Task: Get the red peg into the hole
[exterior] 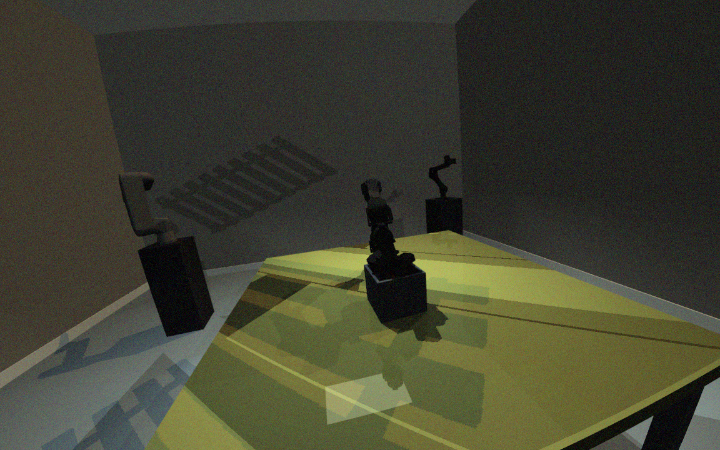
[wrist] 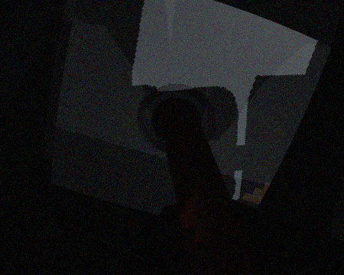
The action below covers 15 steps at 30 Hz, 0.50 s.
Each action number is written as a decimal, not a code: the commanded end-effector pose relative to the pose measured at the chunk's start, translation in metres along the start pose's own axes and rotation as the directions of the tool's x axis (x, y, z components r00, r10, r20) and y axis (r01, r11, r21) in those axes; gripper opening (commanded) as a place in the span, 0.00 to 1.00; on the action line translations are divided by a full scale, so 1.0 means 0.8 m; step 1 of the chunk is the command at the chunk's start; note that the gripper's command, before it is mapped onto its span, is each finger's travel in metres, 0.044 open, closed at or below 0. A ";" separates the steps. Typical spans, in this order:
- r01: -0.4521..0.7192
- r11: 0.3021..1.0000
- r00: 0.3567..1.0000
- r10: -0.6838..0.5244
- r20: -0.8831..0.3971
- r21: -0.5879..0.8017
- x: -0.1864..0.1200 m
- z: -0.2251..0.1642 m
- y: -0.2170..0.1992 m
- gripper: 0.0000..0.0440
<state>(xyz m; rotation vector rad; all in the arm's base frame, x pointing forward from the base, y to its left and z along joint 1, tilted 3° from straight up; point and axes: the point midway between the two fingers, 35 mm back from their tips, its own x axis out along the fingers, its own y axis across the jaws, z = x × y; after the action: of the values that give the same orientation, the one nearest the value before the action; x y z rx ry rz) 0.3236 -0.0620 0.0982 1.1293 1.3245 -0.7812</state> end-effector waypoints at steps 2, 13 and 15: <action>0.034 0.999 0.999 -0.034 -0.024 -0.020 0.018 -0.001 -0.005 0.29; 0.012 1.000 0.998 -0.012 -0.062 -0.001 0.000 0.011 0.000 0.35; 0.001 1.000 0.998 -0.001 -0.066 -0.001 -0.005 0.014 0.003 0.35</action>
<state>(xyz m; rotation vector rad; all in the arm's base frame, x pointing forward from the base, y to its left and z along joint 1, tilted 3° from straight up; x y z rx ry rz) 0.3240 -0.0696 0.1014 1.1534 1.3772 -0.7657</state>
